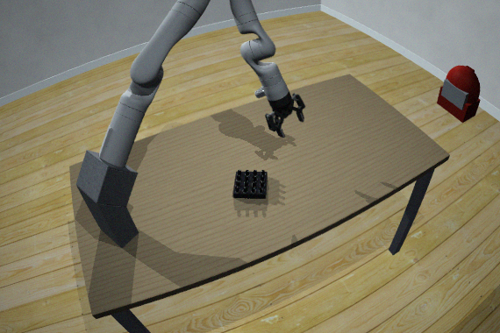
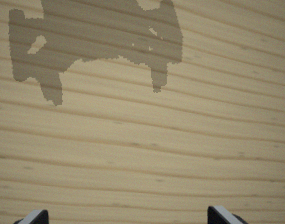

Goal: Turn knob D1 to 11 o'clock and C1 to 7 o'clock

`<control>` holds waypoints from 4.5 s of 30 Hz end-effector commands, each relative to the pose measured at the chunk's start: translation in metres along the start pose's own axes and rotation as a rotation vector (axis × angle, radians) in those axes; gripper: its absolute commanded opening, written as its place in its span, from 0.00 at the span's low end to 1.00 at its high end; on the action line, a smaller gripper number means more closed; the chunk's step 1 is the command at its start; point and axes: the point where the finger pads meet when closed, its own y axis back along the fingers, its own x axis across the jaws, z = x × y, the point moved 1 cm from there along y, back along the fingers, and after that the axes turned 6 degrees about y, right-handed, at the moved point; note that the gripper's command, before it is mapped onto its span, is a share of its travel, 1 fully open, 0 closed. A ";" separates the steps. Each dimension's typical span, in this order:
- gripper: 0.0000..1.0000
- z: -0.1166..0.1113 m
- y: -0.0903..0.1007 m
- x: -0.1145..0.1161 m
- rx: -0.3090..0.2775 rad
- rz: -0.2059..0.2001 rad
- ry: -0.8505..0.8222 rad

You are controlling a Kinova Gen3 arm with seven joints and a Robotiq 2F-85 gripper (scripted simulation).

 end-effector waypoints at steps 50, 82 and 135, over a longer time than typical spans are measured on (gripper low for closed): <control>1.00 0.002 -0.007 -0.098 0.074 -0.123 -0.289; 1.00 0.003 -0.011 -0.142 0.107 -0.177 -0.416; 1.00 0.003 -0.015 -0.189 0.142 -0.235 -0.550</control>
